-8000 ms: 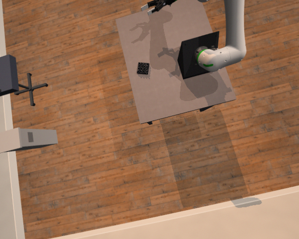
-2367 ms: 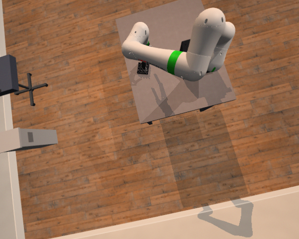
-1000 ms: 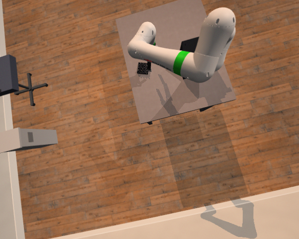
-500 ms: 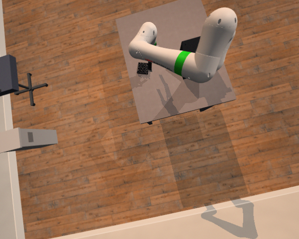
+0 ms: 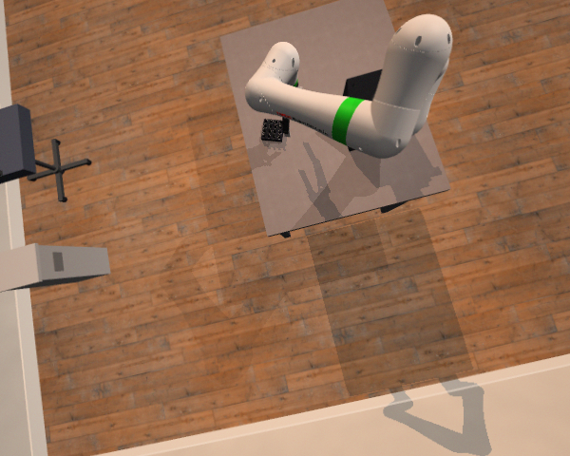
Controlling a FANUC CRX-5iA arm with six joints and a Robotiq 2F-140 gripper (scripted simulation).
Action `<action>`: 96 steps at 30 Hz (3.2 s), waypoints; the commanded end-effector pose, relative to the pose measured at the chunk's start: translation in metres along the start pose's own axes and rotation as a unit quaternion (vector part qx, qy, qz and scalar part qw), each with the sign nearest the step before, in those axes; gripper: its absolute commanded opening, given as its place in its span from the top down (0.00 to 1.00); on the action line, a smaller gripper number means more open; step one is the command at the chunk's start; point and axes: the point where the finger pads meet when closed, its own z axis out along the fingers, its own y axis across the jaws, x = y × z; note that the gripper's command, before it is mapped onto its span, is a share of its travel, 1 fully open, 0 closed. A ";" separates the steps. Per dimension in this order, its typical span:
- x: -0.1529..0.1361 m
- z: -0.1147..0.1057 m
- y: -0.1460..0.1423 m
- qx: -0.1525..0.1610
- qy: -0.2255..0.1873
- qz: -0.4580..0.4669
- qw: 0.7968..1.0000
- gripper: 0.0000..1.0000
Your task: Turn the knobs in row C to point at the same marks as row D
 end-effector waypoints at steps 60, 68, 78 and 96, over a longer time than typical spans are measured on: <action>0.000 0.000 0.000 0.000 0.000 0.000 1.000 0.00; 0.000 0.000 0.000 0.000 0.000 0.000 1.000 0.00; 0.016 -0.004 -0.004 0.000 0.000 -0.157 0.988 0.00; 0.047 -0.012 -0.014 0.000 0.000 -0.459 0.888 0.00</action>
